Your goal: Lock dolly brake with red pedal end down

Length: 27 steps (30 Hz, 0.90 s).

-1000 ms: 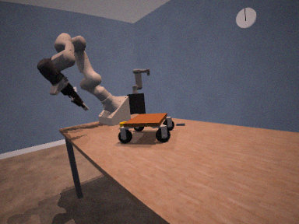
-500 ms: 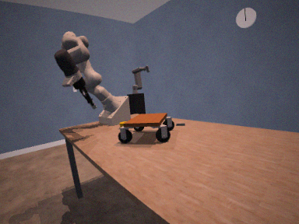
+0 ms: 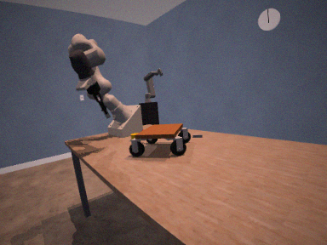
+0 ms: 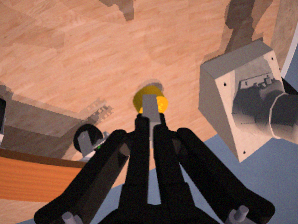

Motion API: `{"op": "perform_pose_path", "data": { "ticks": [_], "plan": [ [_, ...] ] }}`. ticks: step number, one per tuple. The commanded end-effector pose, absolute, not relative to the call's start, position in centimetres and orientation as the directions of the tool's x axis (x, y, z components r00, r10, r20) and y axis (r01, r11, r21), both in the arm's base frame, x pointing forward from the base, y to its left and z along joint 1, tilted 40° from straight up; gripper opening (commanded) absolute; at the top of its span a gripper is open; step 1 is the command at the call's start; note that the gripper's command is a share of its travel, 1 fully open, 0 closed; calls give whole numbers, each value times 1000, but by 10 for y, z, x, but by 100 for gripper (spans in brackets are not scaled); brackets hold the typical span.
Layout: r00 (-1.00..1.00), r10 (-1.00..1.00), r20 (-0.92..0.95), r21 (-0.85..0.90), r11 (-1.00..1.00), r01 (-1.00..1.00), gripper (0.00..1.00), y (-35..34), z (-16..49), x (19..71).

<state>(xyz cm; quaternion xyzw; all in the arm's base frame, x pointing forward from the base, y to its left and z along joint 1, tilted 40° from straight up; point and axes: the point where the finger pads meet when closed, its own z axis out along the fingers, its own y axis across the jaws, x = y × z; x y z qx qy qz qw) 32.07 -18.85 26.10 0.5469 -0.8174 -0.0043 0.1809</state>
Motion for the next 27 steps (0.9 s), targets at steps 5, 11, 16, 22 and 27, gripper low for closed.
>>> {"op": "perform_pose_path", "data": {
  "ticks": [5,11,16,22,27],
  "plan": [
    [-275,-902,332,178,347,-921,0,-167,247,342],
    [-275,-902,332,178,347,-921,0,-167,247,342],
    [-275,-902,332,178,347,-921,0,-167,247,342],
    [-204,-906,370,167,281,-945,0,-145,234,357],
    [-204,-906,370,167,281,-945,0,-145,234,357]
  ]
}}
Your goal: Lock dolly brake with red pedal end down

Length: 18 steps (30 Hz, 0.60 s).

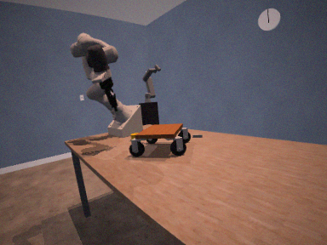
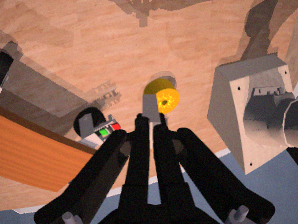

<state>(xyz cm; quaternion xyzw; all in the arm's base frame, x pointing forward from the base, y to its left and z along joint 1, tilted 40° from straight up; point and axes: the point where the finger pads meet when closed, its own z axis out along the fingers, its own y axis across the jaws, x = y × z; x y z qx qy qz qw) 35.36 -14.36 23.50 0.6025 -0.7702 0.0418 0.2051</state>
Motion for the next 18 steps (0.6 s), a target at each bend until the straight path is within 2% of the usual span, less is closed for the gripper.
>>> {"op": "perform_pose_path", "data": {
  "ticks": [1,5,6,18],
  "plan": [
    [-204,-906,370,167,281,-945,0,-145,234,357],
    [-204,-906,370,167,281,-945,0,-145,234,357],
    [-137,-904,406,159,218,-963,0,-124,220,369],
    [-137,-904,406,159,218,-963,0,-124,220,369]
  ]
}}
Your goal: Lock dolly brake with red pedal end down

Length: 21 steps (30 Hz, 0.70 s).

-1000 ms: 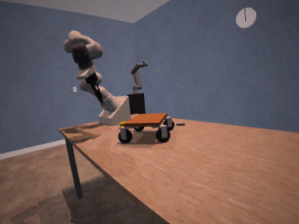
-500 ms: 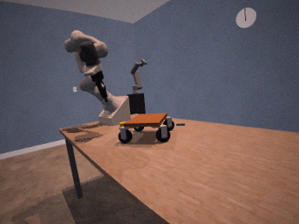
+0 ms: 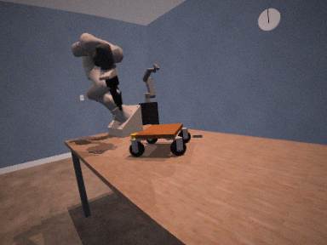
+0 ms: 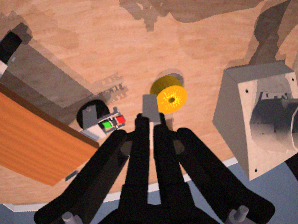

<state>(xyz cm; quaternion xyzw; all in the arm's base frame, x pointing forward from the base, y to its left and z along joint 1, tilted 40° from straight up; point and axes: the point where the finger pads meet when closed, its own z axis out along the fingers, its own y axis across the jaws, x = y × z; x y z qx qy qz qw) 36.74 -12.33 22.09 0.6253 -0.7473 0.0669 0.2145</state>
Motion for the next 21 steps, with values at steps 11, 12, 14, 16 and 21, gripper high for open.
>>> {"op": "perform_pose_path", "data": {
  "ticks": [11,12,14,16,21],
  "plan": [
    [-75,-895,440,154,157,-976,0,-104,207,378],
    [-75,-895,440,154,157,-976,0,-104,207,378],
    [-18,-882,471,151,101,-983,0,-87,193,384],
    [-18,-882,471,151,101,-983,0,-87,193,384],
    [-18,-882,471,151,101,-983,0,-87,193,384]
  ]
}}
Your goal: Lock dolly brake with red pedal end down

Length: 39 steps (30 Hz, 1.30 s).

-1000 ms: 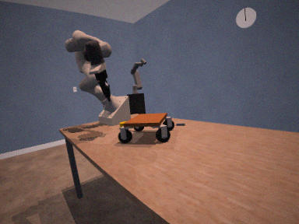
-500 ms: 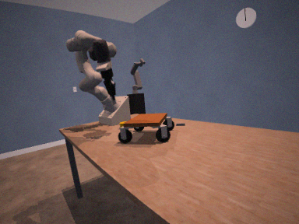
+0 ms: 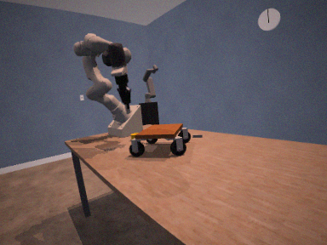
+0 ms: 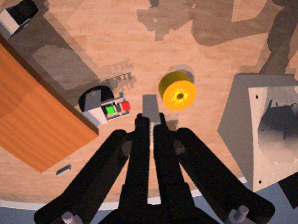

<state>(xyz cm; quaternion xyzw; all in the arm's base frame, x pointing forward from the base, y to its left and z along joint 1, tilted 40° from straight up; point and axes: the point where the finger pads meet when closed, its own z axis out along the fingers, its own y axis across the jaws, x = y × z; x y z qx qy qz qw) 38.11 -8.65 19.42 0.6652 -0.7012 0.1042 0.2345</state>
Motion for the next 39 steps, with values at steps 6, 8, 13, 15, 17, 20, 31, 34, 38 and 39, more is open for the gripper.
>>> {"op": "perform_pose_path", "data": {
  "ticks": [6,8,13,15,17,20,31,34,38,39],
  "plan": [
    [32,-865,500,150,49,-988,0,-72,181,388],
    [32,-865,500,150,49,-988,0,-72,181,388],
    [32,-865,500,150,49,-988,0,-72,181,388],
    [32,-865,500,150,49,-988,0,-72,181,388],
    [32,-865,500,150,49,-988,0,-72,181,388],
    [77,-847,526,150,3,-989,0,-59,169,391],
    [115,-828,548,151,-37,-988,0,-49,159,393],
    [115,-828,548,151,-37,-988,0,-49,159,393],
    [115,-828,548,151,-37,-988,0,-49,159,393],
    [115,-828,548,151,-37,-988,0,-49,159,393]
  ]
}}
